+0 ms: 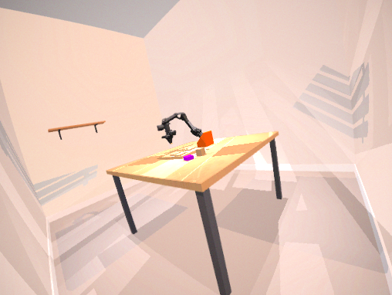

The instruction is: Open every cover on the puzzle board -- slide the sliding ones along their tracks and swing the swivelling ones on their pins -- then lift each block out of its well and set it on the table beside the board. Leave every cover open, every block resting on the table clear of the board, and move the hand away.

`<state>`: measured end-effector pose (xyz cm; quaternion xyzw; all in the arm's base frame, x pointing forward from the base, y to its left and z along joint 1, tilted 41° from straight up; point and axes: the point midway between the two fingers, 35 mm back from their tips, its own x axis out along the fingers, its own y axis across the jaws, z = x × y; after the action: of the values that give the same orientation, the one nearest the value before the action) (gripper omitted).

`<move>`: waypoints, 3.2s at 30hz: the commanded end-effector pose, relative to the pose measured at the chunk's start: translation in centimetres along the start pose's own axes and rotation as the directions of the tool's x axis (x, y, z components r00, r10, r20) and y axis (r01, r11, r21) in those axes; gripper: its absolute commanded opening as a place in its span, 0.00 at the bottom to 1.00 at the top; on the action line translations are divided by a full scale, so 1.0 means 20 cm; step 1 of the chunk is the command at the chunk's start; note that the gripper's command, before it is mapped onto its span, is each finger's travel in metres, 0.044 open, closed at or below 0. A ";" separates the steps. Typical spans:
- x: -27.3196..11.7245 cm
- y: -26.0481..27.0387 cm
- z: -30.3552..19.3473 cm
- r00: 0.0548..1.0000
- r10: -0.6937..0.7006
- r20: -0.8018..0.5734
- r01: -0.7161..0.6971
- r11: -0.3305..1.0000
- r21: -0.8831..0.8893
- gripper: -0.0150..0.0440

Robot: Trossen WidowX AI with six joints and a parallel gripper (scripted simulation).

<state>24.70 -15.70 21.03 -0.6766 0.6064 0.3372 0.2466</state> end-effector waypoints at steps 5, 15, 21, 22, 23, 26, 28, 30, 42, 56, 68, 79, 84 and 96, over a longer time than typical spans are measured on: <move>-0.01 0.10 -0.04 1.000 -0.003 -0.005 0.003 1.000 -0.002 0.39; 0.07 0.09 -0.04 1.000 -0.003 -0.003 0.003 1.000 -0.001 0.39; 0.12 0.08 -0.04 1.000 -0.003 -0.002 0.003 1.000 0.000 0.39; 0.13 0.08 -0.04 1.000 -0.003 -0.002 0.003 1.000 0.000 0.39; 0.13 0.08 -0.04 1.000 -0.003 -0.002 0.003 1.000 0.000 0.39; 0.16 0.07 -0.04 1.000 -0.003 -0.001 0.003 1.000 0.000 0.39; 0.17 0.07 -0.04 1.000 -0.003 -0.001 0.003 1.000 0.000 0.39; 0.19 0.07 -0.04 1.000 -0.003 -0.001 0.003 1.000 0.000 0.39; 0.29 0.07 -0.04 1.000 -0.003 -0.002 0.003 1.000 0.000 0.39; 0.40 0.08 -0.04 1.000 -0.003 -0.005 0.003 1.000 0.000 0.39; 0.50 0.09 -0.04 1.000 -0.002 -0.009 0.002 1.000 -0.002 0.39; 0.51 0.10 -0.05 1.000 -0.002 -0.018 0.002 1.000 0.005 0.48; 0.51 0.10 -0.05 1.000 -0.002 -0.018 0.002 1.000 0.005 0.70; 0.42 0.09 -0.05 1.000 -0.002 -0.013 0.003 1.000 0.004 1.00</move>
<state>23.24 -22.76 14.36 -0.6767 0.6070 0.3379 0.2438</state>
